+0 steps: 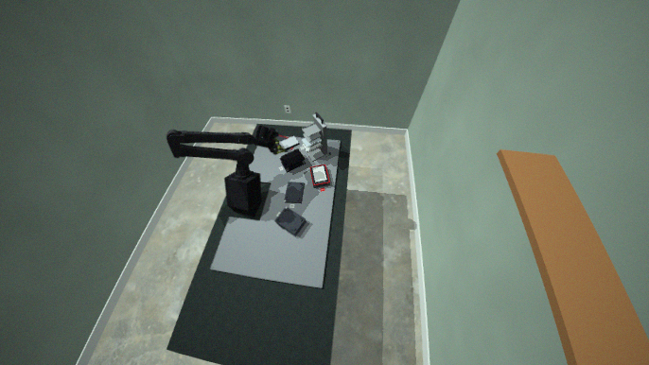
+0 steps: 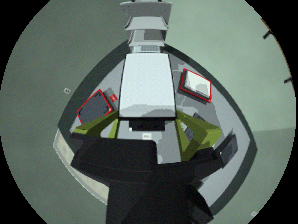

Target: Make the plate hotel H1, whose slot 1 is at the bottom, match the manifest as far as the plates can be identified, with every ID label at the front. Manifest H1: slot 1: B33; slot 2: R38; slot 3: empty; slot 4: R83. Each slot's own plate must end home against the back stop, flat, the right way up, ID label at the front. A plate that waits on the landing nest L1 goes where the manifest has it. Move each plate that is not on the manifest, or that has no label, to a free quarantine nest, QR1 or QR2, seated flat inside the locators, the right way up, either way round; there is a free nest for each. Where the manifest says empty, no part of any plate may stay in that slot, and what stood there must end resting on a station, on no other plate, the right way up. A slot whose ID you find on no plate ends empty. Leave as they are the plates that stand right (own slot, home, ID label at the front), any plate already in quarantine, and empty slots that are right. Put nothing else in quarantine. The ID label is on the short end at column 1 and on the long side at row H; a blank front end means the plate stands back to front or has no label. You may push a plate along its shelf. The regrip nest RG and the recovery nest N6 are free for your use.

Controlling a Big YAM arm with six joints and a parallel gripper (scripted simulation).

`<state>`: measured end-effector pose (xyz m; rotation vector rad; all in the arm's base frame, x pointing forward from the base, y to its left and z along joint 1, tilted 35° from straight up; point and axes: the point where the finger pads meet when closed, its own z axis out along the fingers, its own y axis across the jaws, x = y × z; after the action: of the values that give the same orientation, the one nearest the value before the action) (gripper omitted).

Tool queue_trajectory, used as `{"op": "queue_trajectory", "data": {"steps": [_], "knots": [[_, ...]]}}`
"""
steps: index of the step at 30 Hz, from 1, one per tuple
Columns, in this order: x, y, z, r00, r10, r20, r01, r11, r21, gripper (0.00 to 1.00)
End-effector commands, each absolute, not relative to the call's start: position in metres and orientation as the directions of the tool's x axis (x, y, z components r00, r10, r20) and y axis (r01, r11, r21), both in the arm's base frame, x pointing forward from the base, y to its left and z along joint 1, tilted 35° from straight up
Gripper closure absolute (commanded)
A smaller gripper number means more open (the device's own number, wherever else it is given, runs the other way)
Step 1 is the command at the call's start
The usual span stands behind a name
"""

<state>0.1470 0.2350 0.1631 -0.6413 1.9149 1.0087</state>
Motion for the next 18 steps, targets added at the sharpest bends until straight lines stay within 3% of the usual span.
{"op": "queue_trajectory", "data": {"steps": [1, 18], "knots": [[0.148, 0.241, 0.179, -0.488, -0.015, -0.873, -0.748, 0.523, 0.409, 0.14], [0.147, 0.245, 0.170, -0.491, -0.018, -0.871, -0.746, 0.525, 0.409, 0.14]]}}
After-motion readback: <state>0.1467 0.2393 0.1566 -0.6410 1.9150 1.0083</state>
